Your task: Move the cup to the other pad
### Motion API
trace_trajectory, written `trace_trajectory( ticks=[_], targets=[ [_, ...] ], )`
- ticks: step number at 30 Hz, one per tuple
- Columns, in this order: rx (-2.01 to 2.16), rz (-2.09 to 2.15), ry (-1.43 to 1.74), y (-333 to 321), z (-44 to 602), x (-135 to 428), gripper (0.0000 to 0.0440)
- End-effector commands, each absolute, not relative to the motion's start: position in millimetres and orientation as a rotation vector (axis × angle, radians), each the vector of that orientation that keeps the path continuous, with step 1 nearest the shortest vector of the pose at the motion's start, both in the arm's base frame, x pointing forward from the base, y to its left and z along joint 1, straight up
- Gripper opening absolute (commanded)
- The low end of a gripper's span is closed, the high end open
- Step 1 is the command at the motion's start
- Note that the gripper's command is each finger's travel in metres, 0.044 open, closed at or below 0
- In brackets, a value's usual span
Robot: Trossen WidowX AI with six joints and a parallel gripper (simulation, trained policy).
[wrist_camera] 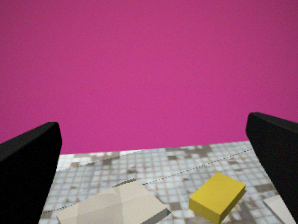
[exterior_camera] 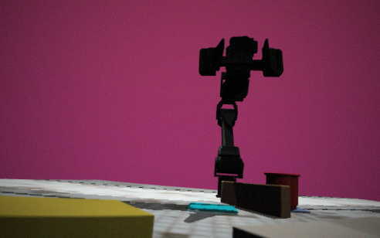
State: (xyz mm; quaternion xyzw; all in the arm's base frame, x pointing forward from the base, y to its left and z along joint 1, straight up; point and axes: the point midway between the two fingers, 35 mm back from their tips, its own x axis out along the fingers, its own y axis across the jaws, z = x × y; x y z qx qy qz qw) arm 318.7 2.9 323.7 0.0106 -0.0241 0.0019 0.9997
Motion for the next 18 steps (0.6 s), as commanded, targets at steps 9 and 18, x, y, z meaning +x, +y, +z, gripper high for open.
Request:
trace_trajectory(
  ticks=[9,18],
  targets=[
    [0.035,0.027,0.005,8.6,319.8,313.7,0.0164],
    [0.084,0.052,0.089,16.7,313.6,311.7,0.0090]
  ],
)
